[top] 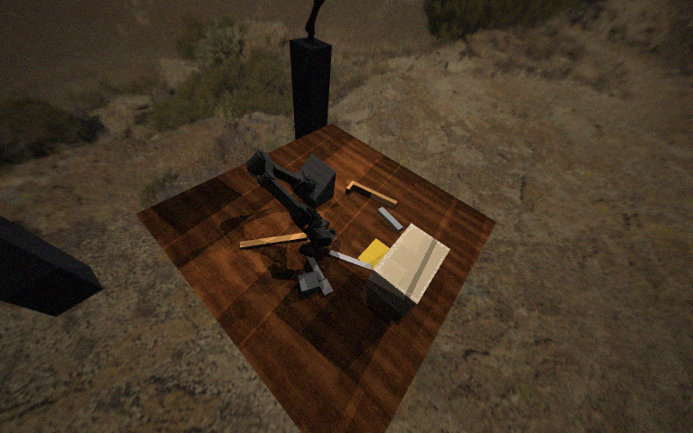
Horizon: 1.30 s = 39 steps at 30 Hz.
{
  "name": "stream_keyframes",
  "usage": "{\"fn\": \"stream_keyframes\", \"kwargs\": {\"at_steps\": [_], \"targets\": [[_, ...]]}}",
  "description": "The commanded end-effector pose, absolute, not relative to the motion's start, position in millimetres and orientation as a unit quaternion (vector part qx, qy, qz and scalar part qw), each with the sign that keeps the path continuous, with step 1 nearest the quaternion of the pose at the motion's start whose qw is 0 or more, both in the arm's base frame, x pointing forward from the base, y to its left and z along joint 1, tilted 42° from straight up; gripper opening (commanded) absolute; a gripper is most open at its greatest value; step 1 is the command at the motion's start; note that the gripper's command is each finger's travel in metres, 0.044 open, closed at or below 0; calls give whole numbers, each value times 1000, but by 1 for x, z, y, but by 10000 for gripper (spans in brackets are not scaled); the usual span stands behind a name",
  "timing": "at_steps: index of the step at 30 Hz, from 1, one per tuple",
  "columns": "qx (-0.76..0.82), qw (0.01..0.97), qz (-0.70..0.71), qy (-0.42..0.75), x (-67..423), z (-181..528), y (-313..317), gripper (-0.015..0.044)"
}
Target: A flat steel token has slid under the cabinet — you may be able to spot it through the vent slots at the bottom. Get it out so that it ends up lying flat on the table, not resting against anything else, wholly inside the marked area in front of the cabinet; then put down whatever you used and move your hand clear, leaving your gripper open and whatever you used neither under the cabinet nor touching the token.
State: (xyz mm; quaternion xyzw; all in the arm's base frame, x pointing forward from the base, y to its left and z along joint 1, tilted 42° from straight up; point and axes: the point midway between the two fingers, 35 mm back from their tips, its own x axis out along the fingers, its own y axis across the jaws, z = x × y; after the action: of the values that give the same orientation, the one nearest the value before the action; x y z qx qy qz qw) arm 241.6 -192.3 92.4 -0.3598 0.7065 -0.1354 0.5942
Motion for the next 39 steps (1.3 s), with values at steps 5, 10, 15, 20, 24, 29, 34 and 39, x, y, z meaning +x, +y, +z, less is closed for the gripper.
{"fn": "stream_keyframes", "kwargs": {"at_steps": [5, 10, 15, 20, 24, 29, 34, 39], "targets": [[-360, 594, -135, 706, 241, 92, -193, 165], [-360, 594, -135, 706, 241, 92, -193, 131], [-360, 594, -135, 706, 241, 92, -193, 78], [-360, 594, -135, 706, 241, 92, -193, 0], [-359, 594, -136, 707, 244, 92, -192, 0], [-358, 595, -137, 707, 249, 90, -191, 0], [-356, 595, -138, 707, 255, 89, -189, 0], [-356, 595, -138, 707, 261, 87, -188, 0]]}}
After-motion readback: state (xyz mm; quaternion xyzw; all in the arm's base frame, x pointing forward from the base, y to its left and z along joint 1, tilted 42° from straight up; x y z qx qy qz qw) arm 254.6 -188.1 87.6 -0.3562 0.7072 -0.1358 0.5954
